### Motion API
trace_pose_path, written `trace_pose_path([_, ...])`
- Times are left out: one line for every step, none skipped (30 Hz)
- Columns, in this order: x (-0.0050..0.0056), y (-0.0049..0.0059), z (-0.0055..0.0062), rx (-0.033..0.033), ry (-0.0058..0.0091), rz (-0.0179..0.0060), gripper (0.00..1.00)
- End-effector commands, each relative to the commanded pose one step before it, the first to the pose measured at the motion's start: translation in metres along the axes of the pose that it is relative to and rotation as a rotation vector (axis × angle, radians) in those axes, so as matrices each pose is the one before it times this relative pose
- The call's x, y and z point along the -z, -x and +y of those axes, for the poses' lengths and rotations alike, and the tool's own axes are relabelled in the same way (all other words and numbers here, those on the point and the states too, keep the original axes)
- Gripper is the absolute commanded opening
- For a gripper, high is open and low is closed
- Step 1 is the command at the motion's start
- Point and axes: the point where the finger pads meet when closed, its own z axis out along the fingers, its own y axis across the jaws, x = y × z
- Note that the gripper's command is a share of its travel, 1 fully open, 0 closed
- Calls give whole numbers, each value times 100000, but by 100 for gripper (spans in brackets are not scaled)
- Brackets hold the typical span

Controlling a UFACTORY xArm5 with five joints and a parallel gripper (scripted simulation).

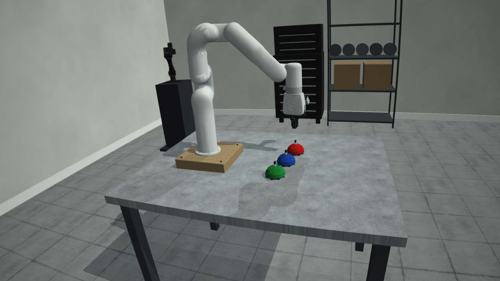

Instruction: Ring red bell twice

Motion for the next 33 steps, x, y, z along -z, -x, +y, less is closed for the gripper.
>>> trace_pose_path([-164,-65,101,2,299,172,0])
trace_pose_path([-110,-2,-1,1,-3,-1,0])
trace_pose_path([-119,-2,0,1,-2,-1,0])
trace_pose_path([-128,-2,4,0,0,0,0])
trace_pose_path([-136,-2,4,0,0,0,0])
trace_pose_path([-144,-2,3,0,0,0,0])
trace_pose_path([-151,-2,3,0,0,0,0])
trace_pose_path([-158,-1,3,0,0,0,0])
trace_pose_path([-164,-2,3,0,0,0,0])
trace_pose_path([-170,-3,5,0,0,0,0])
trace_pose_path([-175,-3,5,0,0,0,0])
trace_pose_path([-179,-2,4,0,0,0,0])
trace_pose_path([0,0,0,0,0,0,0])
trace_pose_path([0,0,0,0,0,0,0])
trace_pose_path([-182,-2,3,0,0,0,0])
trace_pose_path([-185,-2,4,0,0,0,0])
trace_pose_path([-187,-3,6,0,0,0,0])
trace_pose_path([-188,-3,5,0,0,0,0])
trace_pose_path([-188,-2,4,0,0,0,0])
trace_pose_path([-187,-2,3,0,0,0,0])
trace_pose_path([-186,-3,5,0,0,0,0])
trace_pose_path([-184,-3,5,0,0,0,0])
trace_pose_path([-180,-2,4,0,0,0,0])
trace_pose_path([-176,-2,4,0,0,0,0])
trace_pose_path([-171,-1,3,0,0,0,0])
trace_pose_path([-166,-3,5,0,0,0,0])
trace_pose_path([-160,-3,5,0,0,0,0])
trace_pose_path([-153,-2,4,0,0,0,0])
trace_pose_path([-146,-2,3,0,0,0,0])
trace_pose_path([0,0,0,0,0,0,0])
trace_pose_path([0,0,0,0,0,0,0])
trace_pose_path([-138,-1,2,0,0,0,0])
trace_pose_path([-129,-1,2,0,0,0,0])
